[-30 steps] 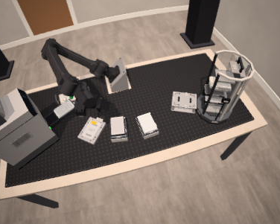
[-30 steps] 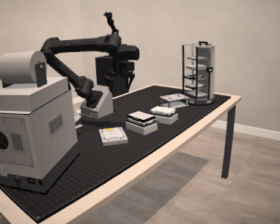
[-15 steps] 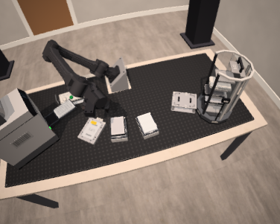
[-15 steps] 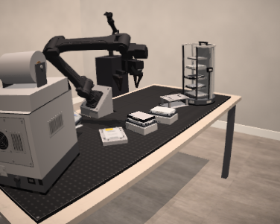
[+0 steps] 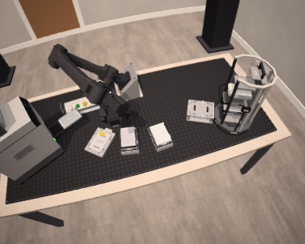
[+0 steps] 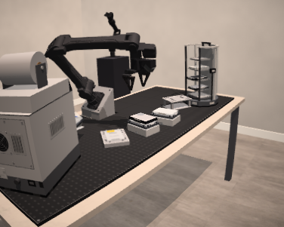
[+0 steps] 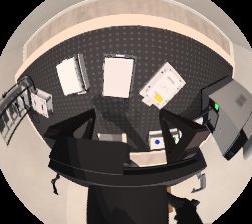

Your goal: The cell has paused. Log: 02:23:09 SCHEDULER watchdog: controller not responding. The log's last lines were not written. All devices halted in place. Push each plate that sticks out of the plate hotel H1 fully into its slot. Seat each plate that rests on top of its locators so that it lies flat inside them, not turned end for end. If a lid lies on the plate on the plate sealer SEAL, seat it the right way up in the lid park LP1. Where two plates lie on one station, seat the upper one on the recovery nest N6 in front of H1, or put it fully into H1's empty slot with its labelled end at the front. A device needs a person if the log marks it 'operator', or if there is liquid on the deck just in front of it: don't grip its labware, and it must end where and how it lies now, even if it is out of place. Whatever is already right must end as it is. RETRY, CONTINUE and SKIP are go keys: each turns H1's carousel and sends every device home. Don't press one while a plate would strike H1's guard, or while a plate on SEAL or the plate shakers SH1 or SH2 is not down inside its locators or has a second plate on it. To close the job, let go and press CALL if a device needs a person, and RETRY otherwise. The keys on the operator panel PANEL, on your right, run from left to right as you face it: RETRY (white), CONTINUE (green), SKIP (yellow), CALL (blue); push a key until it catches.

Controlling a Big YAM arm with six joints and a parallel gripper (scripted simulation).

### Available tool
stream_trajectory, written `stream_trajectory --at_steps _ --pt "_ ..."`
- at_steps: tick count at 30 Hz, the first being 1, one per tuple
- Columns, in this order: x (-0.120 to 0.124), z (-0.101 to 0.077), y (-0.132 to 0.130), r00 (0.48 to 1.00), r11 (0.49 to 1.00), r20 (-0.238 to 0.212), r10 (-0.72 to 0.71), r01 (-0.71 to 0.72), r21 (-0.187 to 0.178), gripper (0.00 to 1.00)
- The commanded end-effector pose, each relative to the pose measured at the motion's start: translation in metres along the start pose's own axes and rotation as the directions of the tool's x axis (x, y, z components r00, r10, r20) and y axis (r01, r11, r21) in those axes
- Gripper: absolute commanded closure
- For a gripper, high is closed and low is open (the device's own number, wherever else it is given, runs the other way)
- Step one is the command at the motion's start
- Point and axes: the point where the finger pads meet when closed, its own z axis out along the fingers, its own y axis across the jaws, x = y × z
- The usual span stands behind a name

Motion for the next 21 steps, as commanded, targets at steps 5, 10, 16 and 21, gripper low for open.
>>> stream_trajectory --at_steps 5,10,16,21 --pt "-0.020 -0.018 0.022 0.999 1.000 0.047 0.017 -0.016 -0.022 0.00" --pt "-0.022 -0.018 0.039 0.999 1.000 0.047 0.017 -0.016 -0.023 0.00" --pt "-0.024 -0.018 0.060 0.999 1.000 0.046 0.016 -0.015 -0.024 0.00" --pt "-0.025 -0.018 0.070 0.999 1.000 0.046 0.016 -0.015 -0.024 0.00"
